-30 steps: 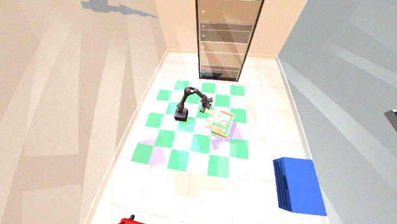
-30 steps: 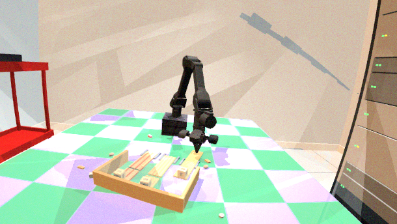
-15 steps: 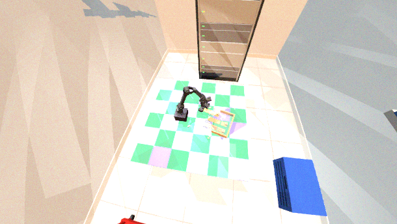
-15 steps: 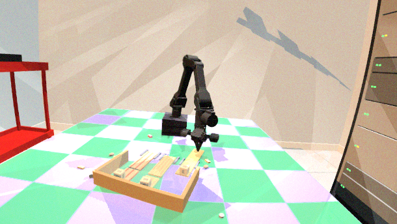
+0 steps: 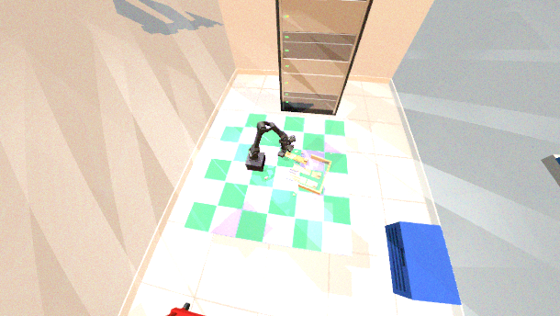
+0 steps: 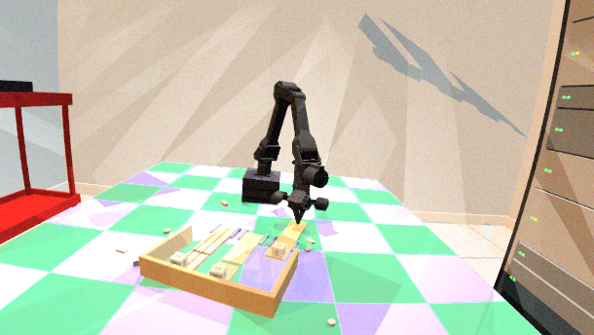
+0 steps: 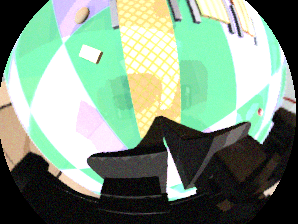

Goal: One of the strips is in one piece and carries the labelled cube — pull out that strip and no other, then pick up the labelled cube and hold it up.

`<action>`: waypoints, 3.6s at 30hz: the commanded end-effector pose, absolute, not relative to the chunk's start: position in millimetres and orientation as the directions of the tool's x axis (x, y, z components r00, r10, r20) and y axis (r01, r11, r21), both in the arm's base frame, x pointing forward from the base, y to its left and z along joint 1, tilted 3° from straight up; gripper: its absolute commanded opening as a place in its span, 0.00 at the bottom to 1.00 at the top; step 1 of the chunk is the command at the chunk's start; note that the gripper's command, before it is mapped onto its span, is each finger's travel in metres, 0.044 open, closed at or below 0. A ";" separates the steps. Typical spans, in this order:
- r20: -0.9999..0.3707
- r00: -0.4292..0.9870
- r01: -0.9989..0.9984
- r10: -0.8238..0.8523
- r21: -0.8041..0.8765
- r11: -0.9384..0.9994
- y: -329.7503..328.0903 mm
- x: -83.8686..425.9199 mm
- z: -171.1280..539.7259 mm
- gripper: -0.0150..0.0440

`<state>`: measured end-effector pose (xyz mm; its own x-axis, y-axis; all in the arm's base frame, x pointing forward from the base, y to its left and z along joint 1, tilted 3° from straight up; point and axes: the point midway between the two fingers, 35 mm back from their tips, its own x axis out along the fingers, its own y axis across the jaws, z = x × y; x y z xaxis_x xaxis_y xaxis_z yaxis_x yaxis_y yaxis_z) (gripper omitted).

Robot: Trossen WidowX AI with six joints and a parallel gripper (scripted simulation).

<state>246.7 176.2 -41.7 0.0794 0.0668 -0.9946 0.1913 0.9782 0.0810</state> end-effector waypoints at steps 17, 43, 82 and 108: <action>-0.997 0.052 0.189 0.058 0.067 0.980 177.7 219.0 -47.8 0.25; -0.997 0.052 0.189 0.058 0.067 0.980 177.7 219.0 -47.8 0.25; -0.997 0.061 0.231 0.057 0.069 0.971 158.7 322.0 8.6 1.00; -0.996 0.067 0.230 0.056 0.070 0.971 145.1 402.7 24.0 1.00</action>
<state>390.7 147.1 20.7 0.0639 0.0509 -0.9967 0.2339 0.9701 0.0645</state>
